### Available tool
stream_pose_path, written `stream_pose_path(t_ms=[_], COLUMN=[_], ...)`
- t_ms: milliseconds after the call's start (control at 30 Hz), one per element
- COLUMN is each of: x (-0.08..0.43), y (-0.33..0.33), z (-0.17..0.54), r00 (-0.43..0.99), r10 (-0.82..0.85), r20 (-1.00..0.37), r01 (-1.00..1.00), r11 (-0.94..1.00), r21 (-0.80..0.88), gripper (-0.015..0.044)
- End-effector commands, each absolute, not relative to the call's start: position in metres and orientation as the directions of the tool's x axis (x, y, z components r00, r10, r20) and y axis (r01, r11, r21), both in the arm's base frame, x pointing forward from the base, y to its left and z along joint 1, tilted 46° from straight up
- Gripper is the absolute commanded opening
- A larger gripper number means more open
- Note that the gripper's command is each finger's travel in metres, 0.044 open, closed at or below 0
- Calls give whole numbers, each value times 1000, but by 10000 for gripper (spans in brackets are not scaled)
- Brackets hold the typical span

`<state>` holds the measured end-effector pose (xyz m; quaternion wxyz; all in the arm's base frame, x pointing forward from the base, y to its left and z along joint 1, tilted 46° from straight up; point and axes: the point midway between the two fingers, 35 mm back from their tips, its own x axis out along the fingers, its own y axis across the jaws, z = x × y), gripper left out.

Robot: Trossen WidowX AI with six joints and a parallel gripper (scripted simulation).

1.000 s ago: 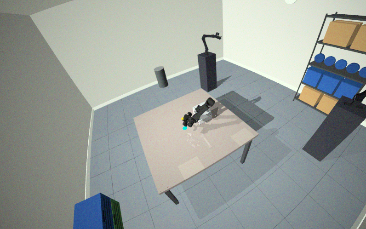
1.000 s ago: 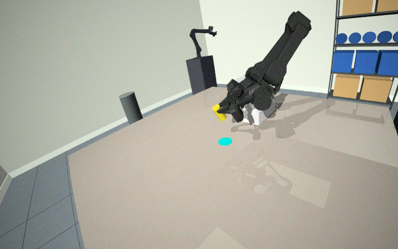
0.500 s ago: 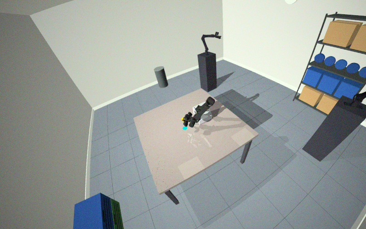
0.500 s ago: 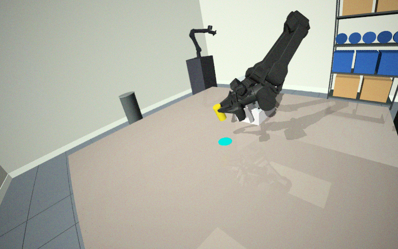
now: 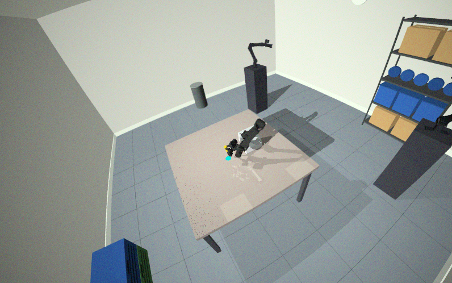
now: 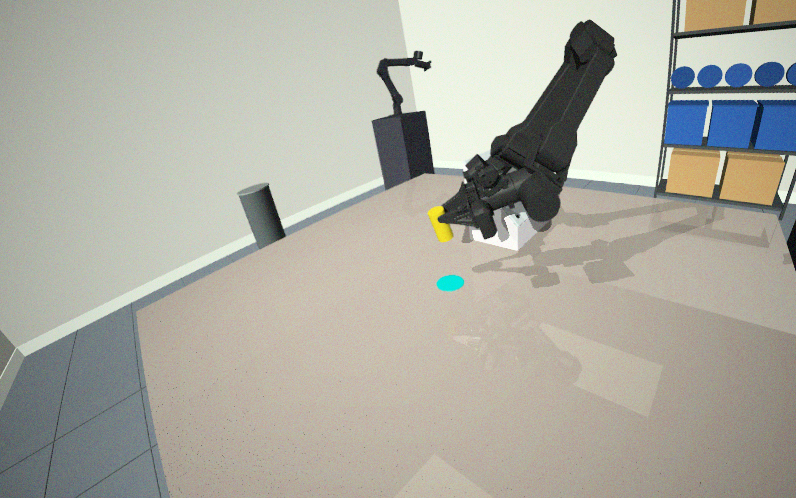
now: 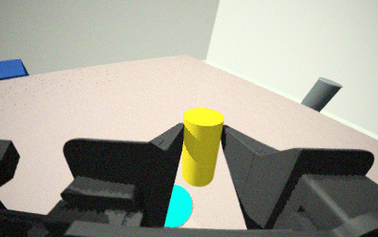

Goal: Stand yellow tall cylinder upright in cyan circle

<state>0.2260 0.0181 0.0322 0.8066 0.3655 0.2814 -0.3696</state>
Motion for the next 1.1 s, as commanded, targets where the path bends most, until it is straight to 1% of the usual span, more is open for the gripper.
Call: stream_pose_path(t_ms=[0,600,1067], x=[226,225,225], y=[18,21,21], z=[35,45,45], r00=[587,665,667], r10=[-401,-421,-421], r20=[-703,-618,-614], r01=[795,746,744], r11=[451,418,417], r21=[407,518,522], gripper=[105,105,105])
